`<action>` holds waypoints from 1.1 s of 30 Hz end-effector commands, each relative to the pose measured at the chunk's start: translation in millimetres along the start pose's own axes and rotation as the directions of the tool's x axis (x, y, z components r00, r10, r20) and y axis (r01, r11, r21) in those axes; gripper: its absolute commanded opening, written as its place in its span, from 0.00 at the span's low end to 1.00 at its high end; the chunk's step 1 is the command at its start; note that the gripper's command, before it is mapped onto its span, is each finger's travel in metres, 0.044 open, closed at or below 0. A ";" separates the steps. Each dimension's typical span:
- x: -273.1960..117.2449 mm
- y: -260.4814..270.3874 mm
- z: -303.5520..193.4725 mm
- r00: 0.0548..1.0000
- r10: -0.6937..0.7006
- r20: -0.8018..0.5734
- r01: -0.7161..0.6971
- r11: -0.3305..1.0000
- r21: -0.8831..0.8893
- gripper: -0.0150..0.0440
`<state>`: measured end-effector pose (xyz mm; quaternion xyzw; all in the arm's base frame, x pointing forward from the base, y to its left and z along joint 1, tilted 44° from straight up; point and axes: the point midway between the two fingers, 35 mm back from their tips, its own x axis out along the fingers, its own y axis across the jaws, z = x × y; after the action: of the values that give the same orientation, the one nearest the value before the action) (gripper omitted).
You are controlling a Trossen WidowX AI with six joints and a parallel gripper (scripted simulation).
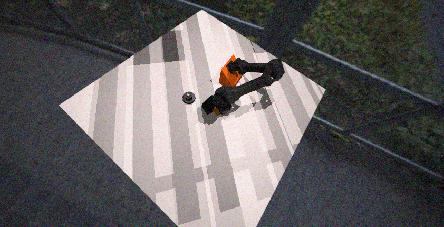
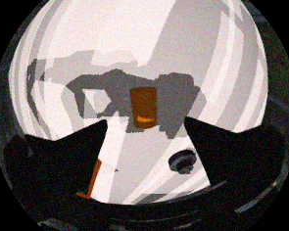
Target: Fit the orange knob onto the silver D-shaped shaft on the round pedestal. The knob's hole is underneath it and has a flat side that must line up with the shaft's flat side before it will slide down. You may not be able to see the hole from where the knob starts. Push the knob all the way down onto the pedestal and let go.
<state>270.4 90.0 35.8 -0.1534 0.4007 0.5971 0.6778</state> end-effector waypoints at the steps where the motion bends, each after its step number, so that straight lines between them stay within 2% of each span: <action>1: -0.6 -0.1 0.7 1.000 0.000 -0.025 0.005 0.981 0.192 1.00; 4: -0.6 -0.1 1.8 0.998 0.001 -0.056 0.025 0.887 0.461 1.00; 7: -0.7 0.0 3.0 0.996 0.002 -0.087 0.059 0.720 0.692 1.00; 11: -1.1 0.1 4.6 0.992 0.002 -0.129 0.117 0.409 0.905 1.00; 14: -1.5 0.3 5.9 0.987 0.001 -0.160 0.158 0.135 0.978 1.00; 17: -2.1 0.5 7.3 0.982 -0.001 -0.191 0.189 -0.139 0.972 1.00; 21: -2.7 0.6 8.4 0.976 -0.003 -0.218 0.203 -0.355 0.913 1.00; 27: -3.6 0.8 10.0 0.967 -0.007 -0.253 0.189 -0.645 0.740 1.00; 33: -4.8 1.2 11.8 0.957 -0.011 -0.289 0.137 -0.862 0.488 1.00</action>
<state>269.8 95.5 40.4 0.3806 0.7462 -0.0281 0.5455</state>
